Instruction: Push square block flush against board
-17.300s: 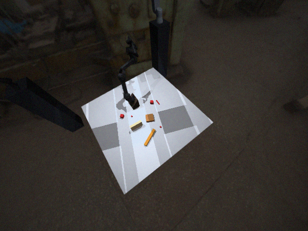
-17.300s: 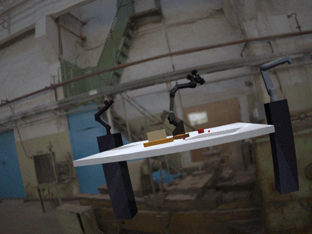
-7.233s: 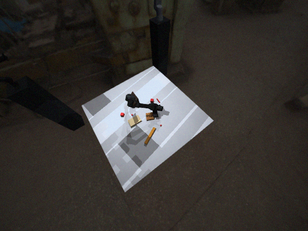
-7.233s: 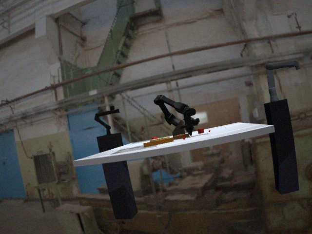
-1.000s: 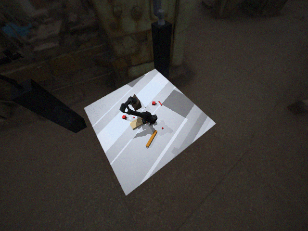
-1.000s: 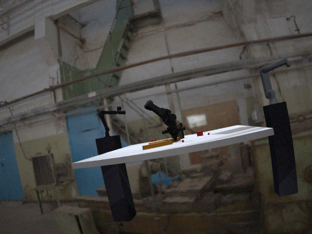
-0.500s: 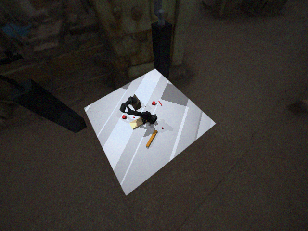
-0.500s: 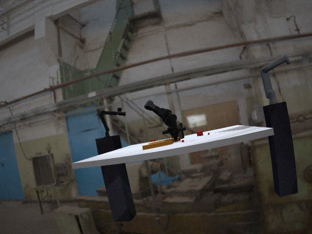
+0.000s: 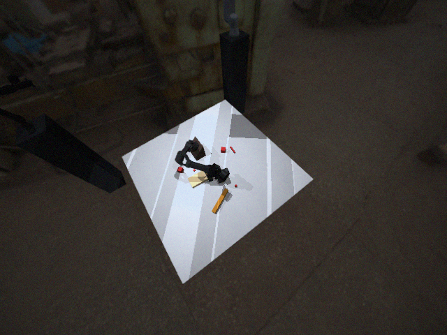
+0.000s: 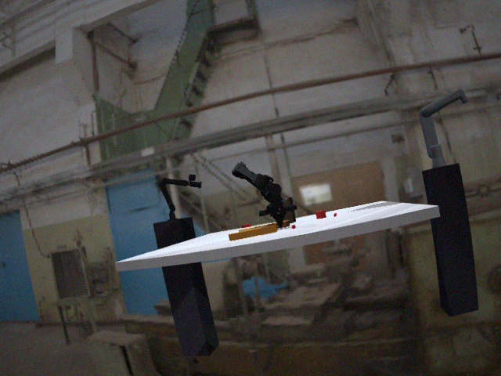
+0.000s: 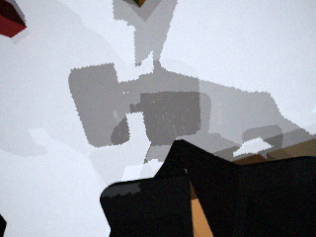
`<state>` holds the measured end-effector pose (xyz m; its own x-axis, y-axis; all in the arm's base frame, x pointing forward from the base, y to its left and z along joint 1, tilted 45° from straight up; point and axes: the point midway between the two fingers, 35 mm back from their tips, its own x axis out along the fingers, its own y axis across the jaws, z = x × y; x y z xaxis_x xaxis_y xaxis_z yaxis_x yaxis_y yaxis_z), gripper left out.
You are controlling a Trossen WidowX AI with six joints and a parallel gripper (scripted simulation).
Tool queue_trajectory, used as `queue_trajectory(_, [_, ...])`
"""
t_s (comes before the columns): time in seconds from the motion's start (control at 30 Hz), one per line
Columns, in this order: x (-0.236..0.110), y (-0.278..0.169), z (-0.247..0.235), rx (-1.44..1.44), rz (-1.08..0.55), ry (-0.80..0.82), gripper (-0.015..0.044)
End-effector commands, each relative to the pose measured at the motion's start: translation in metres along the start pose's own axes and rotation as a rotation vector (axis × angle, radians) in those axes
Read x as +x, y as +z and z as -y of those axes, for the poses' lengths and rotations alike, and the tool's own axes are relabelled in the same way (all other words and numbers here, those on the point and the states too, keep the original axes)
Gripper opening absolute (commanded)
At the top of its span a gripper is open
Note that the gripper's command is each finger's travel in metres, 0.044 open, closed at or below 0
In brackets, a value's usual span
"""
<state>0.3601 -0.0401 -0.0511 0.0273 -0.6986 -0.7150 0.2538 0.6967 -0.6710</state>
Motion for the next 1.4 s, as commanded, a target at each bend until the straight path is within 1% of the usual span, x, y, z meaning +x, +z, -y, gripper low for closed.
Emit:
queue_trajectory(0.0, [0.000,0.006,0.001,-0.004,0.001,-0.001,0.0000])
queue_trajectory(0.27, [0.000,0.019,0.001,-0.004,0.002,-0.001,0.0000])
queue_trajectory(0.3, [-0.003,0.014,0.000,0.001,0.000,0.002,0.0000])
queue_trajectory(0.43, [-0.052,0.014,0.000,-0.004,0.001,0.002,0.0000])
queue_trajectory(0.6, [-0.055,0.014,0.000,-0.004,0.001,0.001,0.0000])
queue_trajectory(0.67, [-0.055,0.014,0.002,-0.027,0.013,0.004,0.0000])
queue_trajectory(0.83, [-0.055,-0.006,0.026,-0.166,0.002,0.001,0.0000])
queue_trajectory(0.93, [-0.055,-0.009,0.030,-0.185,0.000,0.001,0.0000])
queue_trajectory(1.0, [-0.042,-0.008,0.029,-0.185,0.000,0.001,0.0000])
queue_trajectory(1.07, [-0.012,-0.009,0.030,-0.185,0.000,-0.001,0.0000])
queue_trajectory(1.1, [-0.003,-0.009,0.030,-0.185,0.001,-0.003,0.0000])
queue_trajectory(1.37, [0.000,-0.013,0.031,-0.185,0.000,-0.003,0.0000])
